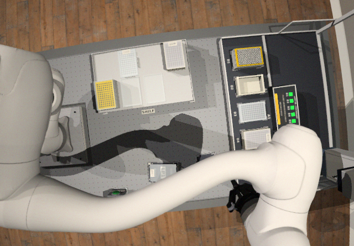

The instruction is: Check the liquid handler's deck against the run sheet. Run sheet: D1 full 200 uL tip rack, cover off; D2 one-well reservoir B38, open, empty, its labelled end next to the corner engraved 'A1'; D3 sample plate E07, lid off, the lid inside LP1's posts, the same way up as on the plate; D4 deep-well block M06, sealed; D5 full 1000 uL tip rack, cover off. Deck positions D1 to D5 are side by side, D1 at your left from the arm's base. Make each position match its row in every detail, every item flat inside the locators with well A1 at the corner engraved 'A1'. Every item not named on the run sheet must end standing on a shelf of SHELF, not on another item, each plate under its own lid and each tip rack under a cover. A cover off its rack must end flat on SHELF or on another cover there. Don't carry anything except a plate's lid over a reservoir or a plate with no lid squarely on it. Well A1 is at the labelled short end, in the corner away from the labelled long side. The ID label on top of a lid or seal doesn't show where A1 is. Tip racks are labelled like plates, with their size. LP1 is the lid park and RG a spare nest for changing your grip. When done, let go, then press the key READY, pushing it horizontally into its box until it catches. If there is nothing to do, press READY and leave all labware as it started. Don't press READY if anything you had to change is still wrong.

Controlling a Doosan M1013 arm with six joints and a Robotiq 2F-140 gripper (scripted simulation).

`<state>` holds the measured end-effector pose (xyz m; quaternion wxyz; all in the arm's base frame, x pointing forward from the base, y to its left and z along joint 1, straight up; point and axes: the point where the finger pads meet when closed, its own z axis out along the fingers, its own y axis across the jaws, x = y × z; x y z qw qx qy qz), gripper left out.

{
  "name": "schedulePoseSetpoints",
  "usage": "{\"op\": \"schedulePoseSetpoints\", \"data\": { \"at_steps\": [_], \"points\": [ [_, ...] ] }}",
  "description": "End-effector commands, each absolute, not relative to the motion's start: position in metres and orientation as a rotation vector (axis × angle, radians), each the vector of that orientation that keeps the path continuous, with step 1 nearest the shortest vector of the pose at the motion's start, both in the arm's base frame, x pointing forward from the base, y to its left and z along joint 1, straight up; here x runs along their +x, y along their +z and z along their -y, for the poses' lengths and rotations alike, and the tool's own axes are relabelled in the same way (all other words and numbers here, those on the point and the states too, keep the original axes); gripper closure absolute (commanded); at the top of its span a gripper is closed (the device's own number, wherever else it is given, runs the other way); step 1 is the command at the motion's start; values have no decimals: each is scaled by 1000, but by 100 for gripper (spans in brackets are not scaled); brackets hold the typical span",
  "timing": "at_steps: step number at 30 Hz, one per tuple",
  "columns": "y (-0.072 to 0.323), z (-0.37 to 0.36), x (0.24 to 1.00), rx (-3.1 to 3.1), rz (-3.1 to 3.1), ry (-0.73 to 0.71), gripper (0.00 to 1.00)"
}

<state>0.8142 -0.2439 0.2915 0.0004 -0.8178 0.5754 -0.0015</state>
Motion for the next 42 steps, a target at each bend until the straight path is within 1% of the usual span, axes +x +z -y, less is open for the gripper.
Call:
{"op": "schedulePoseSetpoints", "data": {
  "at_steps": [1, 17, 25, 42],
  "points": [
    [293, 244, 814, -2534, -1854, -8, 90],
    [293, 244, 814, -2228, -2212, -7, 90],
    [293, 239, 814, -2155, -2283, -7, 90],
    [292, 238, 739, -2155, -2283, -7, 90]
  ]
}}
